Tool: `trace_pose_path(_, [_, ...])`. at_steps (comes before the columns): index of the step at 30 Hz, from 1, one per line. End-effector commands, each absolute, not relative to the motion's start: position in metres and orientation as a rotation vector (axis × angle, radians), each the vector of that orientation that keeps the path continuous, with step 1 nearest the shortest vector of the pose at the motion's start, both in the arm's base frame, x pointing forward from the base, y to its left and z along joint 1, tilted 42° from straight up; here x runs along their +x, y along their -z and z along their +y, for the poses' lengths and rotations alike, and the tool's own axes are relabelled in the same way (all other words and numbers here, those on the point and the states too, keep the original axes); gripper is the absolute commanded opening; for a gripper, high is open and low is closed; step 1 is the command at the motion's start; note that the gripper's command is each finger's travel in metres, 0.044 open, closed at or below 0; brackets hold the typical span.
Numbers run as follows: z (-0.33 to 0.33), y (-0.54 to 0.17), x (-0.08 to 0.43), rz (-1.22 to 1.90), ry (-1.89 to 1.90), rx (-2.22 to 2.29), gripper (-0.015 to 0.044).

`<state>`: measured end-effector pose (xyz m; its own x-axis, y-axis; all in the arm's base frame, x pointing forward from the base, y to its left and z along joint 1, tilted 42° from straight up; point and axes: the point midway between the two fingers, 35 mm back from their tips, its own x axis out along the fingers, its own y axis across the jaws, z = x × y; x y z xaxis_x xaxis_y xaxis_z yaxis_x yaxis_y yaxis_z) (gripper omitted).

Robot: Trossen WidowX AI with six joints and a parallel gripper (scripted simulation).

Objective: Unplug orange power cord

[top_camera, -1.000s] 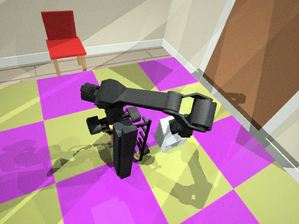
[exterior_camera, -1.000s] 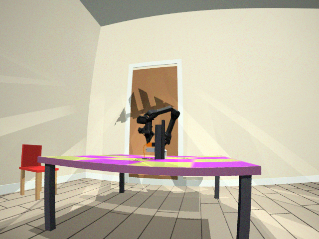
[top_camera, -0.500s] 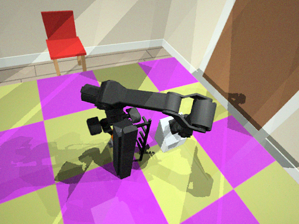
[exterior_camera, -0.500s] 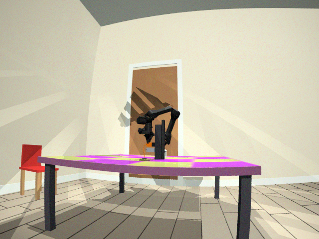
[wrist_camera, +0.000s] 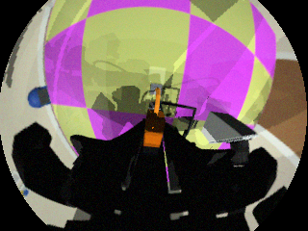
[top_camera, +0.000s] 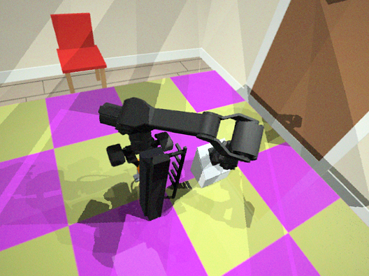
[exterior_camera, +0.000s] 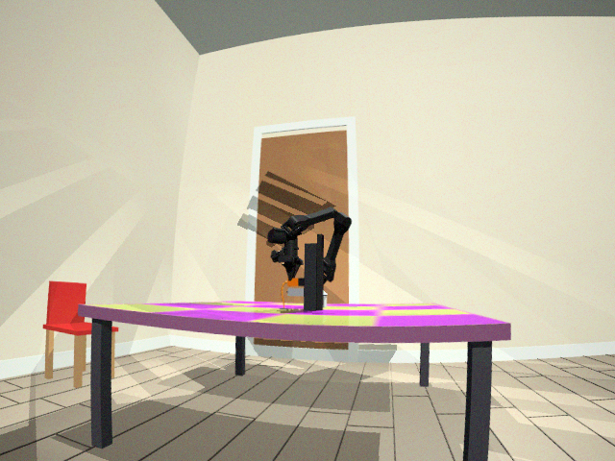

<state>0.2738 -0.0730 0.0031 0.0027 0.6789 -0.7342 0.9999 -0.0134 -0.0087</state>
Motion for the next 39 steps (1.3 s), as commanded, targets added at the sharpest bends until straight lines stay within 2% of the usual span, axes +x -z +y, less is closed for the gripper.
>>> trace_pose_path(1, [-0.089,0.007,0.275,1.705,0.795,1.732,0.0])
trace_pose_path(26, [-0.123,0.029,0.271,1.704,0.797,1.732,0.0])
trace_pose_path(39, [-0.115,0.026,0.271,1.707,0.795,1.734,0.0341])
